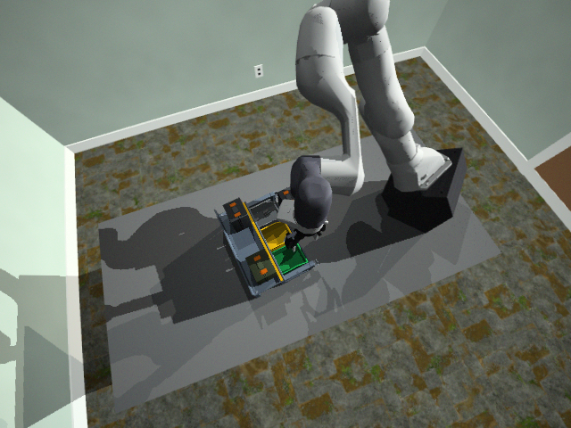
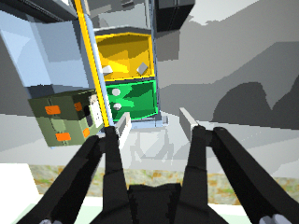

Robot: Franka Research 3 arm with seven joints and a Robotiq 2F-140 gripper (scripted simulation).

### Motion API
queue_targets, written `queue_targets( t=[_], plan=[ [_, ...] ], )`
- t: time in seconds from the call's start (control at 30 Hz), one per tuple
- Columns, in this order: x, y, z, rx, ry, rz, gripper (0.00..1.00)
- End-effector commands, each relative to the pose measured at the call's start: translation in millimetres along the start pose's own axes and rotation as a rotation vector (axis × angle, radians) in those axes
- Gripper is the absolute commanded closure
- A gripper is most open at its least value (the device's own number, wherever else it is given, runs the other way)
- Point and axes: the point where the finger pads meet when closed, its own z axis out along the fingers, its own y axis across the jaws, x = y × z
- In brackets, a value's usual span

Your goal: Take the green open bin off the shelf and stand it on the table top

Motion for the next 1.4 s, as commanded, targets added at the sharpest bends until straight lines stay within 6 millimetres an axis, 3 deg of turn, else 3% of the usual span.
queue_targets(
  t=[0.0,1.07,1.23,1.37],
  plan=[
    [0.6,0.9,-1.3,-0.001,0.001,-0.002,0.43],
    [2.2,2.8,-4.2,-0.002,0.003,-0.004,0.43],
    [1.7,2.1,51.3,-0.002,0.003,-0.004,0.43],
    [1.7,2.1,51.3,-0.002,0.003,-0.004,0.43]
  ],
)
